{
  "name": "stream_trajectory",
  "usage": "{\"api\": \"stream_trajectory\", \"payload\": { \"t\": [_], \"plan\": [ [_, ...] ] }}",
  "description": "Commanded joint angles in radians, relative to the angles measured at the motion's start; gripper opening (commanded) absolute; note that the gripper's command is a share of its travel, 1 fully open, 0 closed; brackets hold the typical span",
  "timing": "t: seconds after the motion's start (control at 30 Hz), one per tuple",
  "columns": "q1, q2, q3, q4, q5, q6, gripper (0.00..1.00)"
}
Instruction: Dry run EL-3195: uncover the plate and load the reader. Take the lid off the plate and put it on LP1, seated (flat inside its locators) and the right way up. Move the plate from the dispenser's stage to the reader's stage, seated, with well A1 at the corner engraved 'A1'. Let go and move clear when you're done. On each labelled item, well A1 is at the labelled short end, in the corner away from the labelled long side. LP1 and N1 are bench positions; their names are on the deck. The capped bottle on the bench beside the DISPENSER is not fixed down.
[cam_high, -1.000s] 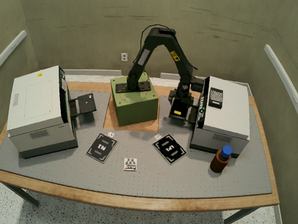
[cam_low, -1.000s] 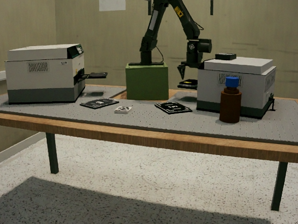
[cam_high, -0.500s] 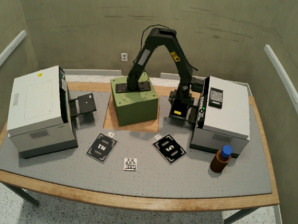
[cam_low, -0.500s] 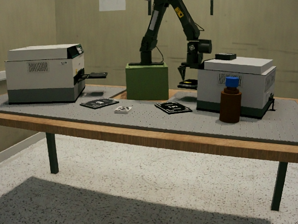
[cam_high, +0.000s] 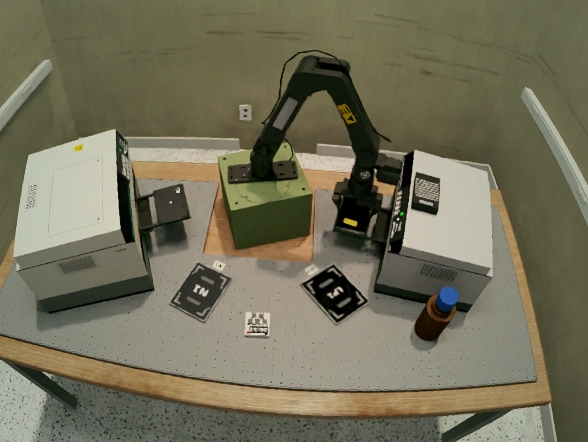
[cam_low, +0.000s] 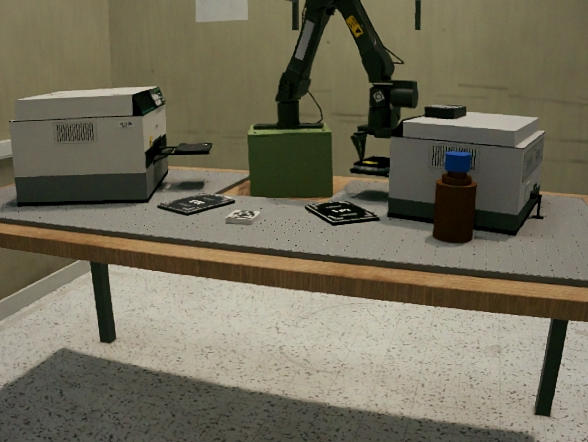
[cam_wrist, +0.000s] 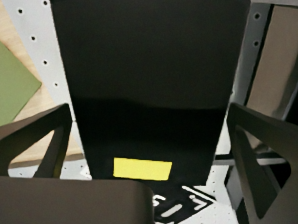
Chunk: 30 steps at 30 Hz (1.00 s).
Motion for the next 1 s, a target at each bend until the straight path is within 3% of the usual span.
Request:
{"api": "stream_trajectory", "payload": {
  "t": [0.0,0.2,0.97],
  "plan": [
    [-0.001,-0.006,0.002,0.003,-0.002,-0.001,1.0],
    [-0.001,-0.006,0.002,0.003,-0.002,-0.001,1.0],
    [-0.001,-0.006,0.002,0.003,-0.002,-0.001,0.85]
  ]
}}
